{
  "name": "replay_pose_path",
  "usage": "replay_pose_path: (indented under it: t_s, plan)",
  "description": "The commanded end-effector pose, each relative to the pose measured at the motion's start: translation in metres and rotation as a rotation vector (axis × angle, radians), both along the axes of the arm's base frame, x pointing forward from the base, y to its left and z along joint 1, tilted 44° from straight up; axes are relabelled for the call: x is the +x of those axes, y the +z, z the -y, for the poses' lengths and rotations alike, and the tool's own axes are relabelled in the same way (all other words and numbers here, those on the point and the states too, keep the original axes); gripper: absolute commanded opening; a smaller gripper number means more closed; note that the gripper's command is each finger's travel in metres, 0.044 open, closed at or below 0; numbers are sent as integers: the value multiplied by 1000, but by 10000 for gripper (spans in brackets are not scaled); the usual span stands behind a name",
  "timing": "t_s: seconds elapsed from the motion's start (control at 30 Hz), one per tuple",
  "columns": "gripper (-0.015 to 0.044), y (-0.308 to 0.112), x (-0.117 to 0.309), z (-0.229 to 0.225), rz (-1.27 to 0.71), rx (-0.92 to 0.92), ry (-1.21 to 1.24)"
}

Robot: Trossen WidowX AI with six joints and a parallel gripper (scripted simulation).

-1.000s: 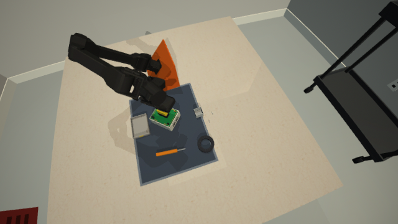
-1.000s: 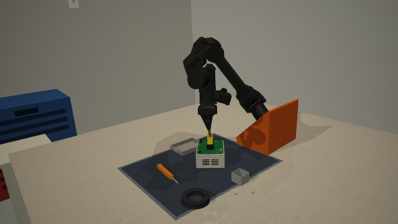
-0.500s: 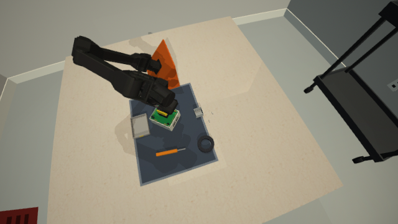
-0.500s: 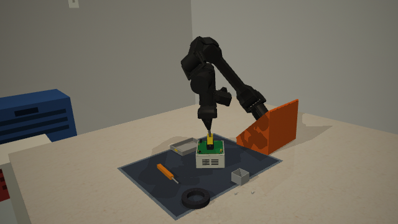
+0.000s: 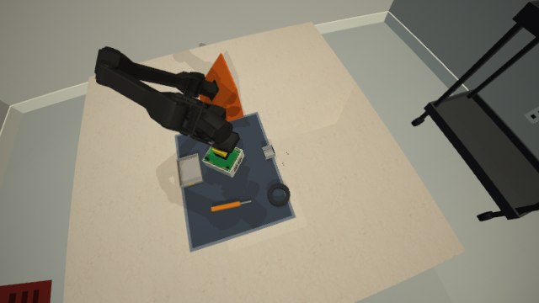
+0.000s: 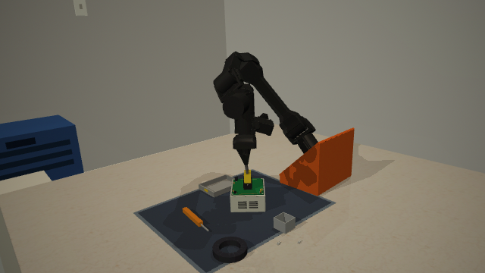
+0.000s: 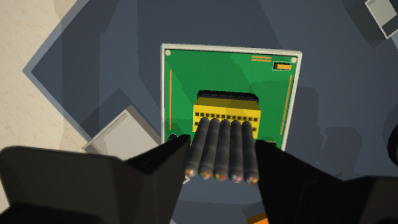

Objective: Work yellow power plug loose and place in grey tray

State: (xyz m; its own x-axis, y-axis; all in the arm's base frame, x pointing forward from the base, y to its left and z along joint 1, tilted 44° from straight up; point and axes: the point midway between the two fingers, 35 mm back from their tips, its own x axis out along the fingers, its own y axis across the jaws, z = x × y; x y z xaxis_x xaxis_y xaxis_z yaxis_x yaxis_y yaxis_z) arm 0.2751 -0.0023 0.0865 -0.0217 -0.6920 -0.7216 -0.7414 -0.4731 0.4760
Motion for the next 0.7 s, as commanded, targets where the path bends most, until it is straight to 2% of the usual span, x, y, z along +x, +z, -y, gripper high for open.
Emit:
replay_pose_path:
  t_s: [0.0, 0.07, 0.67]
  plan:
    - [210, -3, 3, 1, 13, 1, 1]
    - [252, -3, 3, 1, 13, 1, 1]
    - [252, -17, 3, 14, 13, 0, 1]
